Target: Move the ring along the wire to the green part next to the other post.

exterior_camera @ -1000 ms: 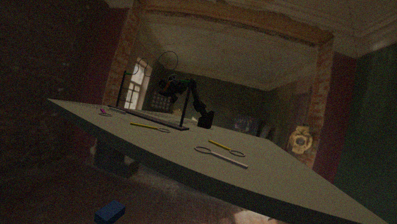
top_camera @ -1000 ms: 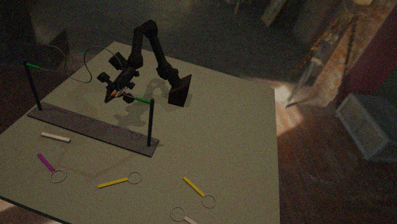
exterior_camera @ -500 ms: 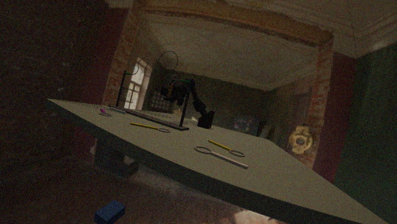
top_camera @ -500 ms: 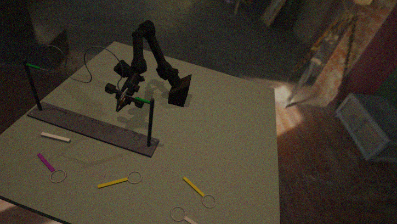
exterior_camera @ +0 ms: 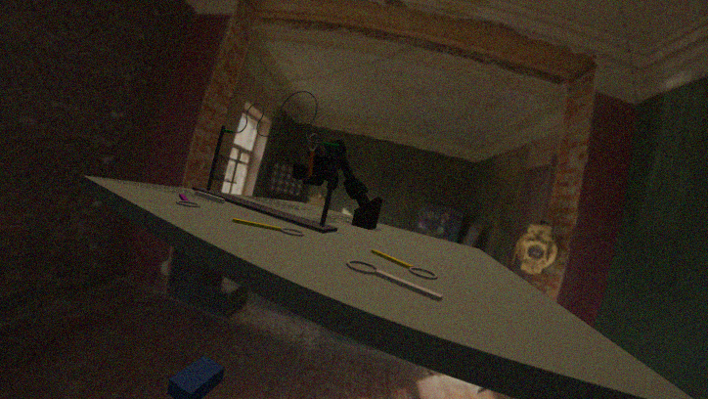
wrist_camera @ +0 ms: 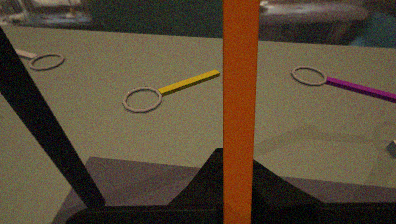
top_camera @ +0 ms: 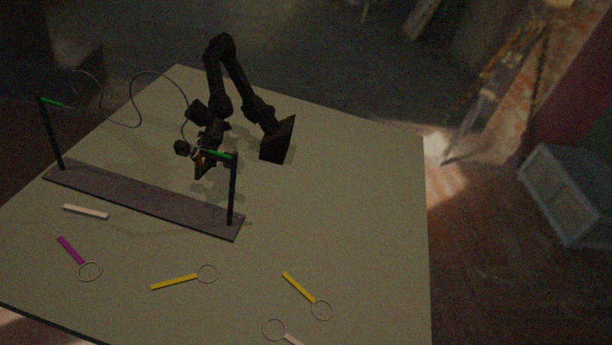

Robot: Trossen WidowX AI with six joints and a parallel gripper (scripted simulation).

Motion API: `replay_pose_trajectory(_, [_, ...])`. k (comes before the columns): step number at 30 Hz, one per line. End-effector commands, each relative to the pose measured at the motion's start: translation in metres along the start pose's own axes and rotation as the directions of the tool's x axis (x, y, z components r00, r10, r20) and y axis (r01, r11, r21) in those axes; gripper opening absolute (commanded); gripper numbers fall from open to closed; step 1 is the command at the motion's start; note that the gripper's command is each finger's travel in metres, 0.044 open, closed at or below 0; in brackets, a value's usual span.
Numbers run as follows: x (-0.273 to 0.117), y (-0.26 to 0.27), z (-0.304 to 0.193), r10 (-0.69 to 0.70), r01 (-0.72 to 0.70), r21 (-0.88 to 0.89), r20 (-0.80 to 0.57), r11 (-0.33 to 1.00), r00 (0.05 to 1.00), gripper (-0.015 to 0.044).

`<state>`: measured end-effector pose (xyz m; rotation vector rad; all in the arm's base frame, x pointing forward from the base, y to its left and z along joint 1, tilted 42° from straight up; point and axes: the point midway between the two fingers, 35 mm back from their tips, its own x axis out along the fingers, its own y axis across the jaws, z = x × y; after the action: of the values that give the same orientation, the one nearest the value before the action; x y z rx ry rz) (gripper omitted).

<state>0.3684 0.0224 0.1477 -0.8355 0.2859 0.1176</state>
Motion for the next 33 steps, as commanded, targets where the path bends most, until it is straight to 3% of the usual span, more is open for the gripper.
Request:
replay_pose_trajectory(1, [0.001, 0.010, 0.002, 0.021, -0.022, 0.037, 0.012, 0.999, 1.000, -0.0150])
replay_pose_trajectory(33, [0.004, 0.051, 0.005, 0.047, -0.049, 0.096, 0.023, 0.994, 0.999, -0.0150])
